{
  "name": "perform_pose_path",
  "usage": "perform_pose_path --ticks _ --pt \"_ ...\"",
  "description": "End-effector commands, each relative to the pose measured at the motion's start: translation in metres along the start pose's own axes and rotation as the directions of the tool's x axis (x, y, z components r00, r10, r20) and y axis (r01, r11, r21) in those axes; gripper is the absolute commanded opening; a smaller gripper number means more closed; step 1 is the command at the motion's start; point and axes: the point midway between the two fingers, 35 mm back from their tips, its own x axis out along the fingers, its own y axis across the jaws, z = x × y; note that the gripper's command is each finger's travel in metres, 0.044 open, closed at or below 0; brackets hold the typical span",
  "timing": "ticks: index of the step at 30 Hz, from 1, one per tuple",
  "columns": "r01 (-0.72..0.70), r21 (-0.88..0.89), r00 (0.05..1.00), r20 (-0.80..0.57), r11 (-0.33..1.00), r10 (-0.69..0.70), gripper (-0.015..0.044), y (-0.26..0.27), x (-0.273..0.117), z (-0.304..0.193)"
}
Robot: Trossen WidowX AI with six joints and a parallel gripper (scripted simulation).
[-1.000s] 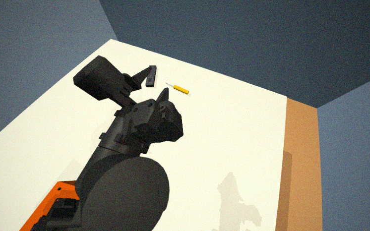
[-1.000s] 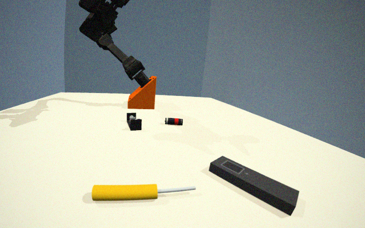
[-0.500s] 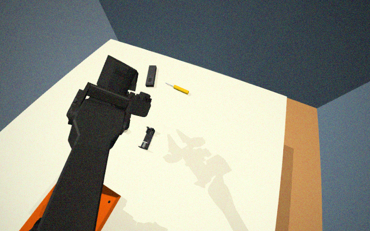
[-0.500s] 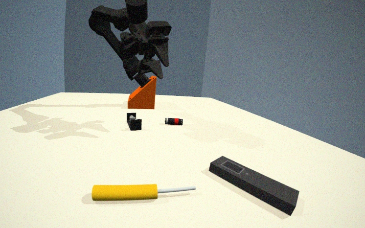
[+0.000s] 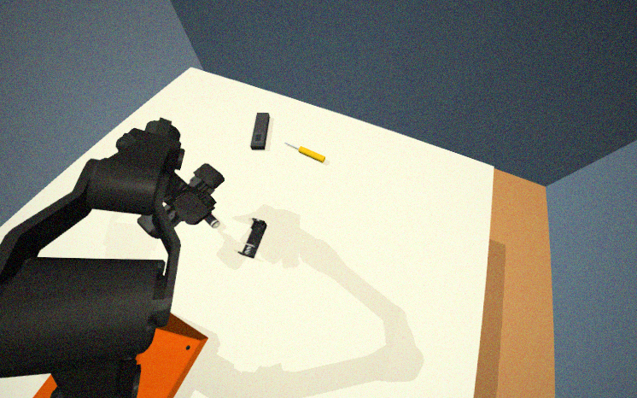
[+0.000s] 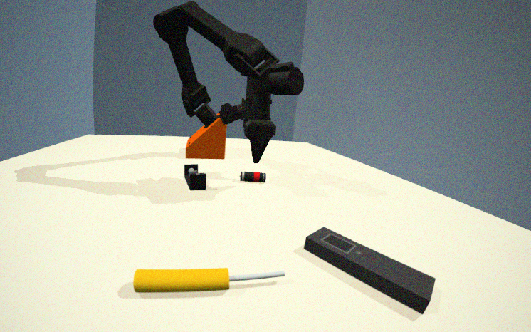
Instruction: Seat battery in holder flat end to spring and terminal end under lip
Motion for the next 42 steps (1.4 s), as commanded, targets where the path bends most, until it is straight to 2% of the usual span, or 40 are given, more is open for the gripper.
perform_pose_path --ticks 1,39,42 --pt "-0.001 0.039 0.999 0.044 0.999 -0.001 0.0243 -0.002 0.003 0.000" --pt "-0.002 0.039 0.999 0.047 0.999 0.000 0.0243 -0.002 0.053 0.003" --pt "-0.002 0.039 0.999 0.047 0.999 0.000 0.0164 -0.002 0.053 0.003"
